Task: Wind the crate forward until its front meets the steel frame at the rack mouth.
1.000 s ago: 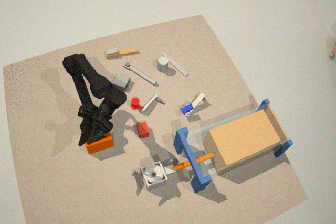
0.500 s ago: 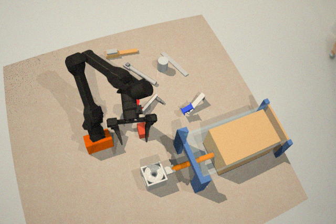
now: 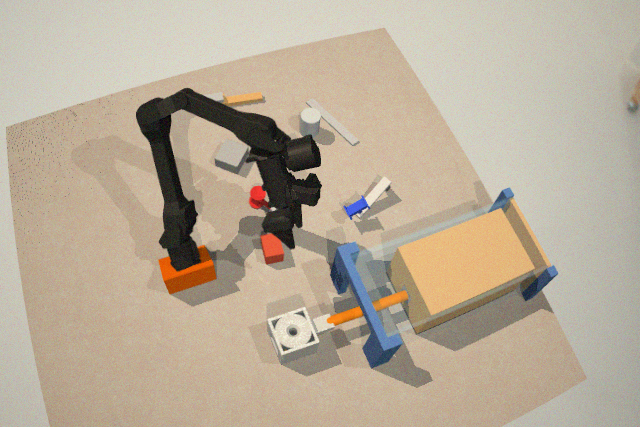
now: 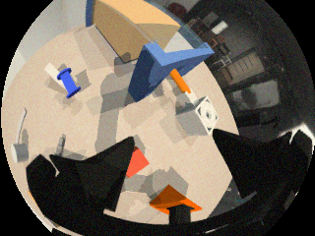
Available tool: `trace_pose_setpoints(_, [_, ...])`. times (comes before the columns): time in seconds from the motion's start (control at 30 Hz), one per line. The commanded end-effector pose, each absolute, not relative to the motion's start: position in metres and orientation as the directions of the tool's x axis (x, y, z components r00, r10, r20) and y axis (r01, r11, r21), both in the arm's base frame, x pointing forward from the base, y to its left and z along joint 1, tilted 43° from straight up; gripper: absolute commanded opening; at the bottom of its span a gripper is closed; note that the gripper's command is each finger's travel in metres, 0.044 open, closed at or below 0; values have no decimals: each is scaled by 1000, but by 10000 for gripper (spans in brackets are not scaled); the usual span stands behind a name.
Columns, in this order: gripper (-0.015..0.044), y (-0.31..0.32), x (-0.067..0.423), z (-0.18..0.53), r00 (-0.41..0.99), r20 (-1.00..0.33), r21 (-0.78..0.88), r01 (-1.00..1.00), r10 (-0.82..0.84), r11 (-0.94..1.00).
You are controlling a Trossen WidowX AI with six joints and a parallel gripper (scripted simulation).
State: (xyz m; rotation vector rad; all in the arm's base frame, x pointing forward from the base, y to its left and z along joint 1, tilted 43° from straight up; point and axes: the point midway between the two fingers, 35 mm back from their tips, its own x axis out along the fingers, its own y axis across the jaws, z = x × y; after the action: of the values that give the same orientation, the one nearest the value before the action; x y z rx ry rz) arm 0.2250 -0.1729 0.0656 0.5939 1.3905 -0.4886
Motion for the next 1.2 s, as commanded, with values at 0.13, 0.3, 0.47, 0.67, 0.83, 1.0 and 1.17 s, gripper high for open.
trace_pose_setpoints(0.13, [440, -61, 282, 87, 176, -874, 449, -60, 452, 892])
trace_pose_setpoints(0.3, [440, -5, 296, 106, 139, -759, 549, -389, 637, 740])
trace_pose_setpoints(0.47, [440, 4, 297, 110, 130, -735, 558, -441, 666, 703])
trace_pose_setpoints(0.67, [440, 4, 297, 110, 130, -735, 558, -441, 666, 703])
trace_pose_setpoints(0.83, [440, 12, 303, 101, 130, -735, 558, -441, 665, 703])
trace_pose_setpoints(1.0, [440, 27, 312, 83, 131, -734, 558, -442, 666, 702])
trace_pose_setpoints(1.17, [440, 32, 314, 77, 131, -733, 559, -442, 667, 702])
